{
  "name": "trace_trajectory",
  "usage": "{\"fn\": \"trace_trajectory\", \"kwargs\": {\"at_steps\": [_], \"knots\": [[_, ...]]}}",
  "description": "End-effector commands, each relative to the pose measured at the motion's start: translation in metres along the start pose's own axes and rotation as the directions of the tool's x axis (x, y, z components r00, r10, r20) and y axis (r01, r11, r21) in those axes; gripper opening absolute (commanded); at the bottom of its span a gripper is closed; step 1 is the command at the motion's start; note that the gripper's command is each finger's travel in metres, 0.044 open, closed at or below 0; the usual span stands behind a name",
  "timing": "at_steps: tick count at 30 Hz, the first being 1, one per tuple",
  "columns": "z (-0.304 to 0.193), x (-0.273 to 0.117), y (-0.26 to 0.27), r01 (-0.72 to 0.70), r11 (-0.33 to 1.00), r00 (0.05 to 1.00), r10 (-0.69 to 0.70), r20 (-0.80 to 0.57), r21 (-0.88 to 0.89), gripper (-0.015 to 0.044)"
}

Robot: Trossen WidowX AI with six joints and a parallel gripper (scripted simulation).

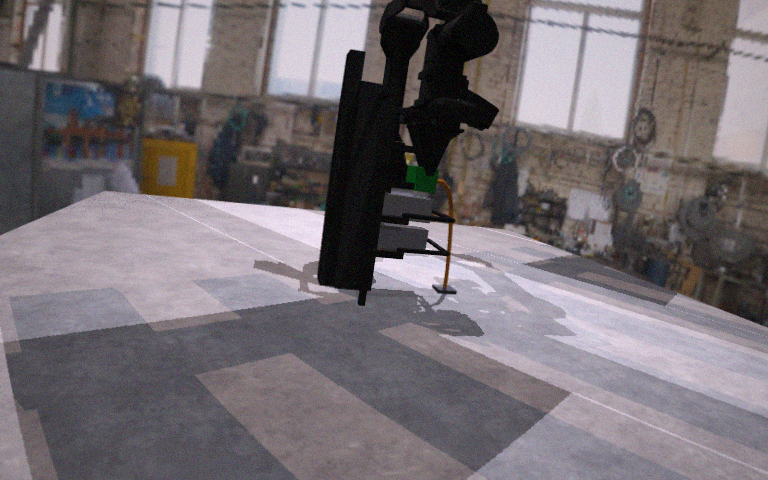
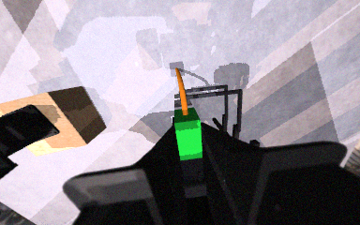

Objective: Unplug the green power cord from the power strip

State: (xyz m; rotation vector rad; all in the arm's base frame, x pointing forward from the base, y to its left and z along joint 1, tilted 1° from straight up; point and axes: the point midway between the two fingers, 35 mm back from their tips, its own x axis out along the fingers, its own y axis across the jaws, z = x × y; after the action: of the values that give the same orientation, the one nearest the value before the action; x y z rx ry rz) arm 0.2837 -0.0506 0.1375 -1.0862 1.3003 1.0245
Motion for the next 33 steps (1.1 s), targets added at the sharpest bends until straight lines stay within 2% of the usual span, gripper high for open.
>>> {"fn": "trace_trajectory", "kwargs": {"at_steps": [1, 30, 33], "knots": [[0.003, 0.000, 0.000, 0.000, 1.000, 1.000, 0.000, 0.000, 0.000, 0.0000], [0.049, -0.002, 0.000, 0.000, 1.000, 1.000, 0.000, 0.007, -0.002, 0.0000], [0.041, 0.000, 0.000, -0.001, 1.000, 1.000, 0.001, 0.007, -0.003, 0.0079]]}}
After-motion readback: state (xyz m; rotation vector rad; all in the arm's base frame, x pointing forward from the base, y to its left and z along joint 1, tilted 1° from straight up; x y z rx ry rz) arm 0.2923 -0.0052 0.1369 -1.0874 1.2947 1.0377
